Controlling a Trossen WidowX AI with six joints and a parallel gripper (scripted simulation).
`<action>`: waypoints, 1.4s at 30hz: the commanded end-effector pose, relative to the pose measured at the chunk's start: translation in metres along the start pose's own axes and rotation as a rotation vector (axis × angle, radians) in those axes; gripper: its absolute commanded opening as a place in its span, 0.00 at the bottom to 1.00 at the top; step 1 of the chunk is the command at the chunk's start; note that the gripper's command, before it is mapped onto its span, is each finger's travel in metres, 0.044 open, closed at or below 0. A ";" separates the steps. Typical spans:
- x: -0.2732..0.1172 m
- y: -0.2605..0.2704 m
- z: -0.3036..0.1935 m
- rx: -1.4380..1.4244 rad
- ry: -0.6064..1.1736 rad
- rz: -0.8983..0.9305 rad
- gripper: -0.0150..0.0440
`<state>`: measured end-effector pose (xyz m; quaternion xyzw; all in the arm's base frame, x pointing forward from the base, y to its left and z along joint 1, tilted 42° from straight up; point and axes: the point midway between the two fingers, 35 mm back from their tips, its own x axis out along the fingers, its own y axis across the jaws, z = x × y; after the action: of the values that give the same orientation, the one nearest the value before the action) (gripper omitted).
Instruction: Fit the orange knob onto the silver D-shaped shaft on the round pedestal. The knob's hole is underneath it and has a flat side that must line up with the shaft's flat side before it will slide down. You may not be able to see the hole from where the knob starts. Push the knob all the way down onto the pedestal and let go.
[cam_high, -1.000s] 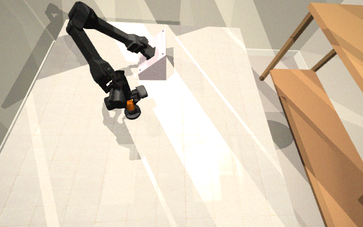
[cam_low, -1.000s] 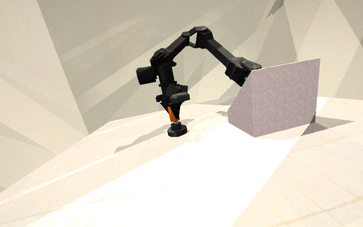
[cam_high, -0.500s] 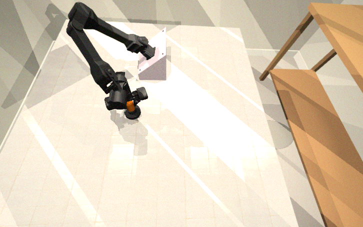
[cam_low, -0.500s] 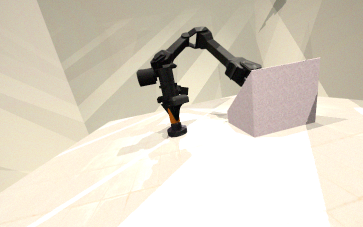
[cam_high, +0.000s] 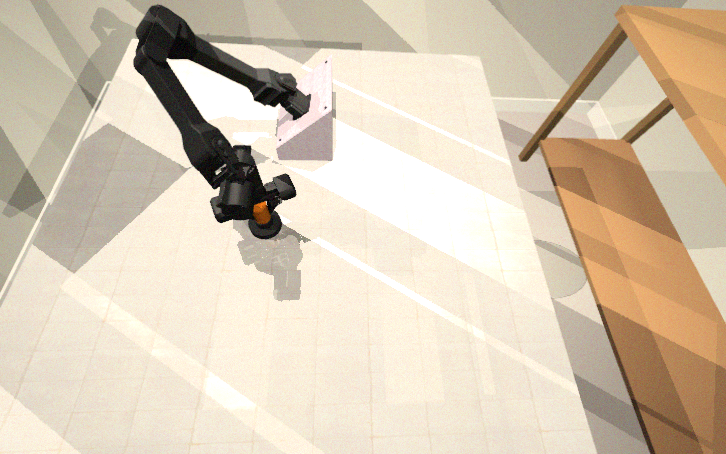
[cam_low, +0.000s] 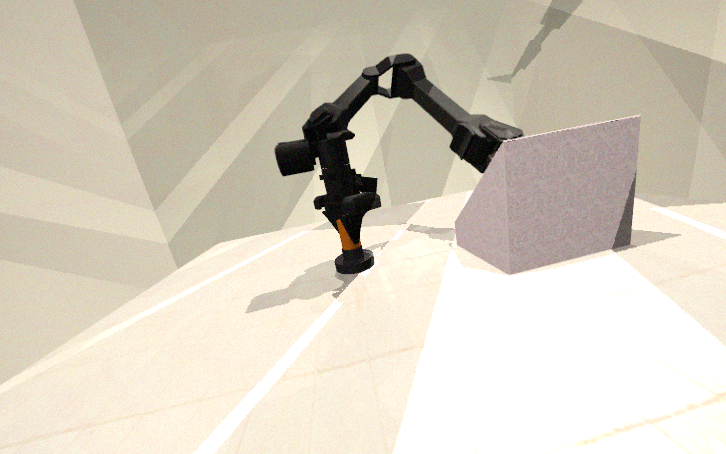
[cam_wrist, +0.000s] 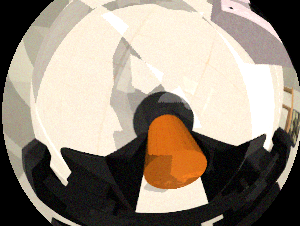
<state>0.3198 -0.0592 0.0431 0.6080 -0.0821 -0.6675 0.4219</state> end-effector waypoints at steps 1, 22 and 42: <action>0.000 0.000 0.000 0.005 0.000 0.000 0.25; 0.000 0.000 0.000 0.005 0.000 0.000 1.00; -0.095 -0.004 -0.004 -0.001 0.001 -0.005 1.00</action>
<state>0.3148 0.0011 0.1031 0.6078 -0.0768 -0.6659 0.4258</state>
